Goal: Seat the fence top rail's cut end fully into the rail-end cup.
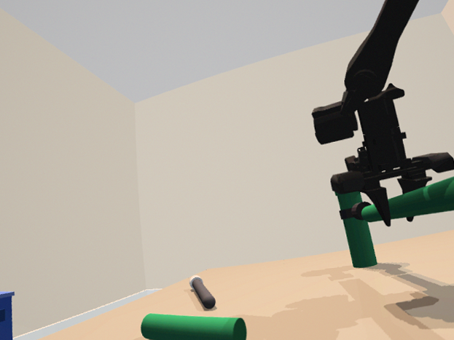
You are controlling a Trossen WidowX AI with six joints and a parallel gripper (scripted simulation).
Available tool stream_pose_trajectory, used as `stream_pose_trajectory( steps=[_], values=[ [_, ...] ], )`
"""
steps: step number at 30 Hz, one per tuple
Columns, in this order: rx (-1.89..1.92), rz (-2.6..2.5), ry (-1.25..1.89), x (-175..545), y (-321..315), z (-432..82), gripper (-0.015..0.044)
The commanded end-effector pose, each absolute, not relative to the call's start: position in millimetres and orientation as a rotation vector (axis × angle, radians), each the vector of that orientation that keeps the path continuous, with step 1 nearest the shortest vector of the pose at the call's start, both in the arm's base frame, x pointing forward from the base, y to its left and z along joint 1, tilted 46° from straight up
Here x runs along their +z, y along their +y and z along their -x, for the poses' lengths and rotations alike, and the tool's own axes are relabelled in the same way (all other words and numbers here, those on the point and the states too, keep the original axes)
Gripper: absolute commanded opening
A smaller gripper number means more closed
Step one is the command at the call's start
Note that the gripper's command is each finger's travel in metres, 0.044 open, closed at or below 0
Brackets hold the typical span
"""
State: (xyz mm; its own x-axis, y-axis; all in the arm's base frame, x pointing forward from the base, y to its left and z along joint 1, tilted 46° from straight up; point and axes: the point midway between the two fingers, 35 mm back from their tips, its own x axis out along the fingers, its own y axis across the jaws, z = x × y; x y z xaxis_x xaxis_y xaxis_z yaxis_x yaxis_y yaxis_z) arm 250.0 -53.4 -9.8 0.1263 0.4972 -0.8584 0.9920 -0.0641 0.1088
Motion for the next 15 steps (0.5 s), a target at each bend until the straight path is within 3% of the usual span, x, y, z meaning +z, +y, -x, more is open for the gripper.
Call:
stream_pose_trajectory(
  steps=[1,15],
  values=[
    [-0.845,-1.665,1.463,-9.0,-55.1,-250.6,0.0],
    [-0.845,-1.665,1.463,-7.3,-60.4,-252.6,0.0]
  ],
)
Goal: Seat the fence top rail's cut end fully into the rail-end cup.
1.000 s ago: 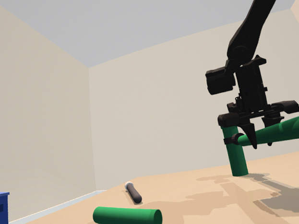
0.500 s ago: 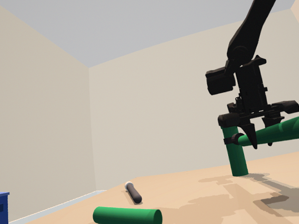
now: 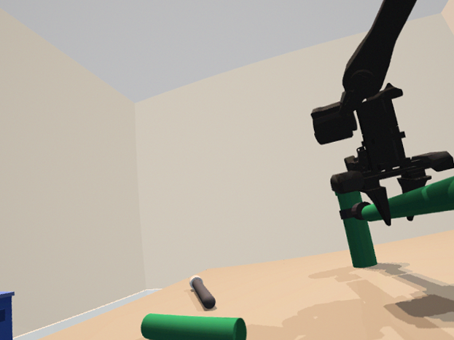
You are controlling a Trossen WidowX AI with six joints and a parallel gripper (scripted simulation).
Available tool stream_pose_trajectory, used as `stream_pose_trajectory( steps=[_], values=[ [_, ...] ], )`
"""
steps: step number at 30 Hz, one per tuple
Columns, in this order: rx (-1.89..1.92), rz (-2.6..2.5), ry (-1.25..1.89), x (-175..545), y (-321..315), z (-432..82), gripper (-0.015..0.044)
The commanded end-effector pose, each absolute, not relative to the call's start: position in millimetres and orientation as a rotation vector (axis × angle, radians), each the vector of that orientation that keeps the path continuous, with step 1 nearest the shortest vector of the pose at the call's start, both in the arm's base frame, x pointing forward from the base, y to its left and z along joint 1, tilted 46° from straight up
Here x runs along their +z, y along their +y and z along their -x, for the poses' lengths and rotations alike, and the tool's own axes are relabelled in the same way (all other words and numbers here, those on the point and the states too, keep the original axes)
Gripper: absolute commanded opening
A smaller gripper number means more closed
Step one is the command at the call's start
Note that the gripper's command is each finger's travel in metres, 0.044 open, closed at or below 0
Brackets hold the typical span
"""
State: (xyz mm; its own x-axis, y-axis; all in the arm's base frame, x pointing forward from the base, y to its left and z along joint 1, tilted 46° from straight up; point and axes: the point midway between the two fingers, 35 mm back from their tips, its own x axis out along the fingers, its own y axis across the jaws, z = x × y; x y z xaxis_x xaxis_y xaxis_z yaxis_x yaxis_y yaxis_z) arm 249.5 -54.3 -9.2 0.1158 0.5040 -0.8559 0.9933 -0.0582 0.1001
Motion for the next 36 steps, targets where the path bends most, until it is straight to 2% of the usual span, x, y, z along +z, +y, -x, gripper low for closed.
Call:
stream_pose_trajectory(
  steps=[1,36],
  values=[
    [-0.845,-1.665,1.463,-7.2,-60.8,-252.9,0.0],
    [-0.845,-1.664,1.463,-8.9,-63.9,-250.6,0.0]
  ],
)
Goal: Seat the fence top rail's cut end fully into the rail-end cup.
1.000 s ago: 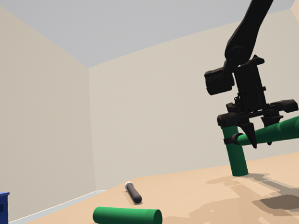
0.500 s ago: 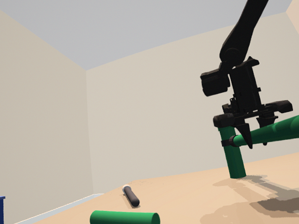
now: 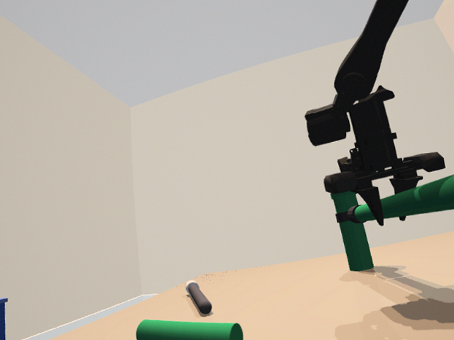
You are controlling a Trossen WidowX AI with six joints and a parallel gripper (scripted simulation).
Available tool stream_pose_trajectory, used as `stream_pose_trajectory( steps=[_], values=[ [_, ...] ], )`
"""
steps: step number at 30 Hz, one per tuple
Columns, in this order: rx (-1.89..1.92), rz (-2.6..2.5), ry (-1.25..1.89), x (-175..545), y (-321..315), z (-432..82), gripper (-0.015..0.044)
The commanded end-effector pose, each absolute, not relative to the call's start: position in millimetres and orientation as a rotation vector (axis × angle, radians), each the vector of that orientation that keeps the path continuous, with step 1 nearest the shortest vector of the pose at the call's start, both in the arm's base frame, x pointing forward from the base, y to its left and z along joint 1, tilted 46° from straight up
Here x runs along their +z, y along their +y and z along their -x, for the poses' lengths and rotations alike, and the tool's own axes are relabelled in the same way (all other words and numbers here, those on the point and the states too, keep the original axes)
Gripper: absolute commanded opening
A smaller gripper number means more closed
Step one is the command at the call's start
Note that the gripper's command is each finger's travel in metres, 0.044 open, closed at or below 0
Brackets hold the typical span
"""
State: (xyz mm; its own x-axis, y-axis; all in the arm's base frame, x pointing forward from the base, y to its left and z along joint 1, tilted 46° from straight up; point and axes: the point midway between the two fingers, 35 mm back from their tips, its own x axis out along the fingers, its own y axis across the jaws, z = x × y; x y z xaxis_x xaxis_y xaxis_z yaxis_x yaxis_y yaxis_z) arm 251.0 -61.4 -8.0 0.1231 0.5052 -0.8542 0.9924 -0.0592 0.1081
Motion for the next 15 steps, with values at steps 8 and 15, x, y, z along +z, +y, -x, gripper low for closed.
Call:
stream_pose_trajectory(
  steps=[8,15],
  values=[
    [-0.842,-1.665,1.468,-15.1,-69.0,-251.4,0.0],
    [-0.838,-1.665,1.474,-22.8,-75.1,-252.0,0.0]
  ],
)
